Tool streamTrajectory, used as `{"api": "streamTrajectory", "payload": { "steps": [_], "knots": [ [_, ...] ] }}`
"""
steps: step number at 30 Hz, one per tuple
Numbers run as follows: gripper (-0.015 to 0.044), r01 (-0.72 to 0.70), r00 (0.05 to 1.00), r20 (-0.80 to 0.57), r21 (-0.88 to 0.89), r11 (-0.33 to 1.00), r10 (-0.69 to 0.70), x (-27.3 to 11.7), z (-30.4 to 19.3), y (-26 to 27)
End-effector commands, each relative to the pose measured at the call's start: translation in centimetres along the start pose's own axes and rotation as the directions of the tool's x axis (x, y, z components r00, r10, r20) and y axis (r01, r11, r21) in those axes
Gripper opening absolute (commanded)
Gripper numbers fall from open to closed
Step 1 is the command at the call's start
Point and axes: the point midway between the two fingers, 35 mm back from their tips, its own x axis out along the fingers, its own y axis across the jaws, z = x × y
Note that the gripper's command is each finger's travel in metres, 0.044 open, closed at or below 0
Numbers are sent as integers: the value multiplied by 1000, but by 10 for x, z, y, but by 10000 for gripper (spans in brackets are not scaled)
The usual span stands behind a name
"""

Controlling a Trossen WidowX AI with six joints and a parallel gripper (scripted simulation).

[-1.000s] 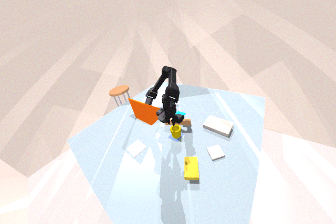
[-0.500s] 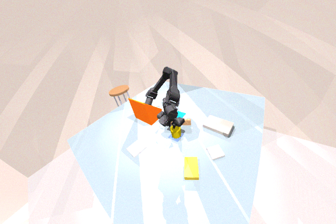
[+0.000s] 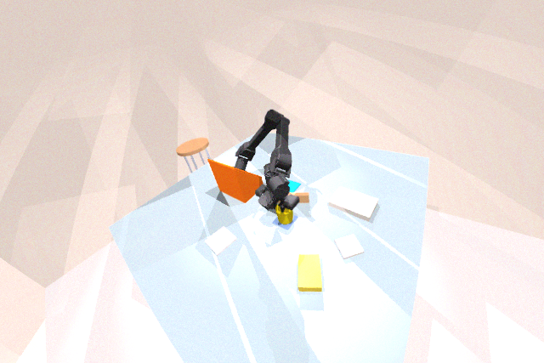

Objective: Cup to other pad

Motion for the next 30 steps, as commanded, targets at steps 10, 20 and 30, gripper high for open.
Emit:
{"api": "streamTrajectory", "payload": {
  "steps": [10,20,30],
  "knots": [
    [120,2,1000,-1,1,1000,-2,3,0,-1],
    [53,2,1000,-1,1,1000,-2,3,0,-1],
    [0,2,1000,-1,1,1000,-2,-1,0,0]
  ]
}}
